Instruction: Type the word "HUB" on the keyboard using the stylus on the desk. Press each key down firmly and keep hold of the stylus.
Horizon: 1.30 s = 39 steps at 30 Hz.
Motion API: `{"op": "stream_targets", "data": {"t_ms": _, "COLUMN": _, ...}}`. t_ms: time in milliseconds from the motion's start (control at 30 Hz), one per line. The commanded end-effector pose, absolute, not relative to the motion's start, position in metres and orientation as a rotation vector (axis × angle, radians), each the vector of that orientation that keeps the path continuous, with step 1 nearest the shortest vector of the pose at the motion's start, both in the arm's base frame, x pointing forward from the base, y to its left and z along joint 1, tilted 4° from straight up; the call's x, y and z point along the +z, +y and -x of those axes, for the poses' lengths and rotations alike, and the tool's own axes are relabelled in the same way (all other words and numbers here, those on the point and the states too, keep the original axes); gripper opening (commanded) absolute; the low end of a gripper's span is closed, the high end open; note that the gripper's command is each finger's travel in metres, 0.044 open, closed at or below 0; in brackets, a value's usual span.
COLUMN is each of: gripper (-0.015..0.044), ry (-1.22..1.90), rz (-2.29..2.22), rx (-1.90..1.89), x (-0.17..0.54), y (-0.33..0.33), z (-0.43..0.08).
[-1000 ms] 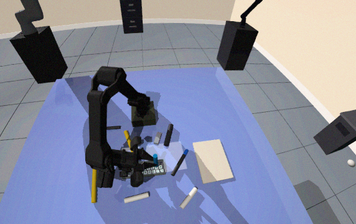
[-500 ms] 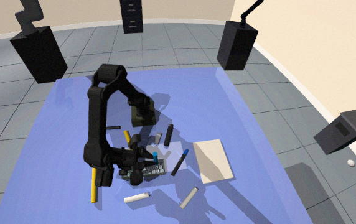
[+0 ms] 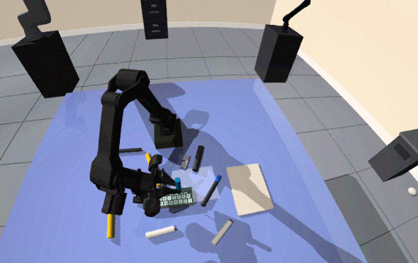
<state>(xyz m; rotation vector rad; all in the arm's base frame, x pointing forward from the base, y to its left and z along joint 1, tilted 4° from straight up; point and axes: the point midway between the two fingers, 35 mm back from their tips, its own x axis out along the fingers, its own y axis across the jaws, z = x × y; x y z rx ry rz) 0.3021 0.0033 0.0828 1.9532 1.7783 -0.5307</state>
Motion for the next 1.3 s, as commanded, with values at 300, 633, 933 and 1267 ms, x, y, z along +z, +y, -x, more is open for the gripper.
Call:
{"op": "stream_targets", "data": {"t_ms": 300, "gripper": 0.0, "ry": 1.428, "rz": -2.298, "rx": -0.613, "x": 0.101, "y": -0.061, "z": -0.303}}
{"op": "stream_targets", "data": {"t_ms": 633, "gripper": 0.0, "ry": 1.33, "rz": -2.383, "rx": -0.628, "x": 0.106, "y": -0.078, "z": -0.3}}
{"op": "stream_targets", "data": {"t_ms": 933, "gripper": 0.0, "ry": 1.33, "rz": -2.383, "rx": -0.628, "x": 0.092, "y": -0.079, "z": -0.301}}
{"op": "stream_targets", "data": {"t_ms": 1267, "gripper": 0.0, "ry": 1.33, "rz": -2.383, "rx": -0.628, "x": 0.072, "y": -0.08, "z": -0.301}}
